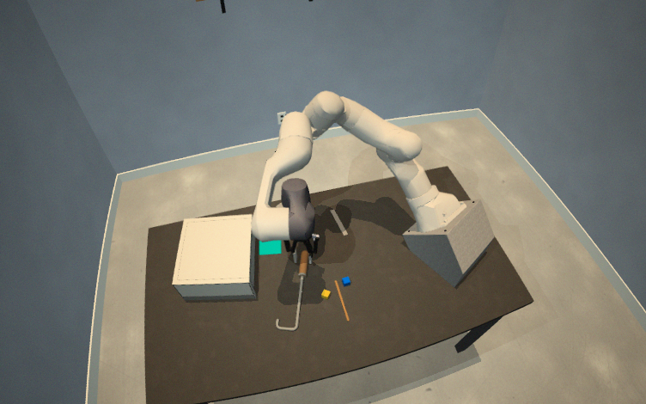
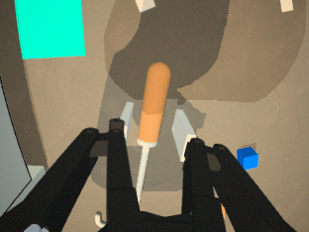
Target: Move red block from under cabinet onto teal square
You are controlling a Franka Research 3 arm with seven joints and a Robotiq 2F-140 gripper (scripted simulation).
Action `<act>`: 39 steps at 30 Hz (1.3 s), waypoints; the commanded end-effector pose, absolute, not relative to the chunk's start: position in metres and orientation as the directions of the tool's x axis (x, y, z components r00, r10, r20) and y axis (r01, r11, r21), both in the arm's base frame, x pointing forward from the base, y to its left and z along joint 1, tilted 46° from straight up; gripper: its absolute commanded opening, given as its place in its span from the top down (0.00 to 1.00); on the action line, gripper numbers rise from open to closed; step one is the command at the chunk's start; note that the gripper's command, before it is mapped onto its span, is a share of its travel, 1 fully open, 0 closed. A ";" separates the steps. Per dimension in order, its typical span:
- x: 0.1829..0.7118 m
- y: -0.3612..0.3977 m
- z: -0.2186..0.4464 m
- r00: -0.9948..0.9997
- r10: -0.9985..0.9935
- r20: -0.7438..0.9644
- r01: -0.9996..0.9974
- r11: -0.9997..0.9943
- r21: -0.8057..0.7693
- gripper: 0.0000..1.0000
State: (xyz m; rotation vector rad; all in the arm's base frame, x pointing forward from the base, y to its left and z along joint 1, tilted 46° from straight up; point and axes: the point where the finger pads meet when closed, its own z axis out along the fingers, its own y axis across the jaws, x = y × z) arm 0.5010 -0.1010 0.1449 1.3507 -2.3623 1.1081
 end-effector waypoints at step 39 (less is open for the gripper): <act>0.505 -0.116 0.130 -0.565 -0.654 0.504 -0.805 0.303 -0.509 0.66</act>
